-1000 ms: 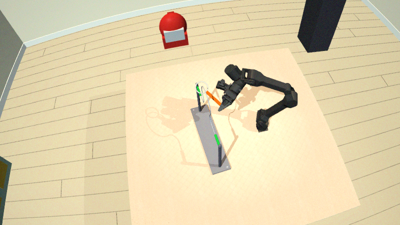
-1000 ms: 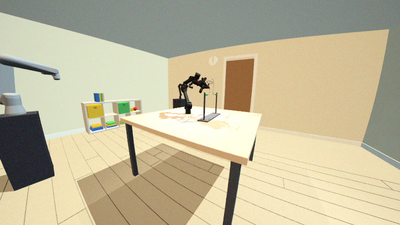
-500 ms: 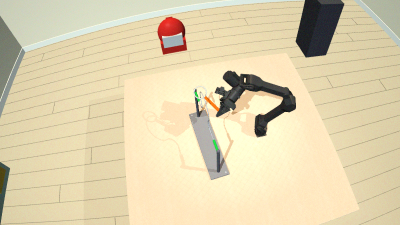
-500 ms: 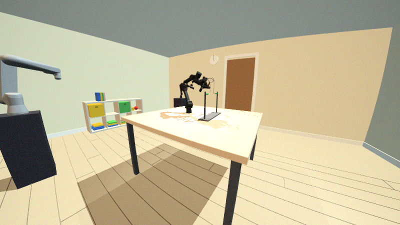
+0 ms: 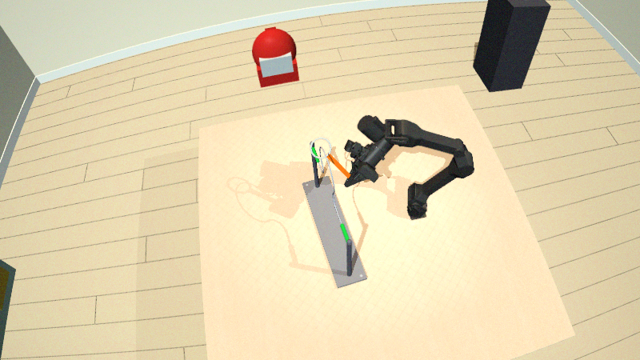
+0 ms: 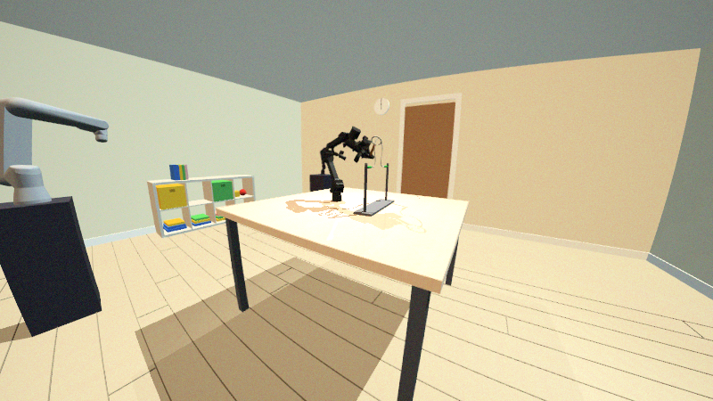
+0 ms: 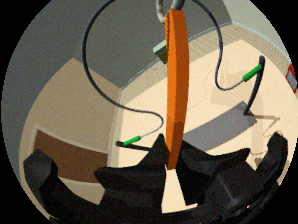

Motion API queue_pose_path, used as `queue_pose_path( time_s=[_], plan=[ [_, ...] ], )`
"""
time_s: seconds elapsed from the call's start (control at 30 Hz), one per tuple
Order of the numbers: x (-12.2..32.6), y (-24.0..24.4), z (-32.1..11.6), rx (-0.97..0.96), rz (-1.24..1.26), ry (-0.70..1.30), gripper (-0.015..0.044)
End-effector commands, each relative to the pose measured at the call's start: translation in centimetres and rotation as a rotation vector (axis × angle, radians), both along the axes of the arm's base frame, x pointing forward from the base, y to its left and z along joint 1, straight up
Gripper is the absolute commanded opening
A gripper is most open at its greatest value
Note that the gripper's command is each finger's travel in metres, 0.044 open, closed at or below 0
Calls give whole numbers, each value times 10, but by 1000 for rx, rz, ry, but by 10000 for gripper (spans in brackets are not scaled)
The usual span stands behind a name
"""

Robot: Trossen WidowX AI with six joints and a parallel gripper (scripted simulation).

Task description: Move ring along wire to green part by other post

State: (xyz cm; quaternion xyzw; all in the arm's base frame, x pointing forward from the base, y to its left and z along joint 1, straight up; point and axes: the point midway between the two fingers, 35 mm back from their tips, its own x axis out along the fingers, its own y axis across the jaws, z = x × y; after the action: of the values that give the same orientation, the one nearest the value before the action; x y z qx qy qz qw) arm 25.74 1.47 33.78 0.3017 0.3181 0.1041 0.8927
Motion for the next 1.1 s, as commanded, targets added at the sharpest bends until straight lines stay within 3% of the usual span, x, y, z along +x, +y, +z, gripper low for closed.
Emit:
queue_pose_path(
  time_s=[0.0,1.07],
  plan=[
    [0,-2,0,-53,-1,-12,-150],
    [2,-19,-9,-490,-9,-71,-150]
  ],
)
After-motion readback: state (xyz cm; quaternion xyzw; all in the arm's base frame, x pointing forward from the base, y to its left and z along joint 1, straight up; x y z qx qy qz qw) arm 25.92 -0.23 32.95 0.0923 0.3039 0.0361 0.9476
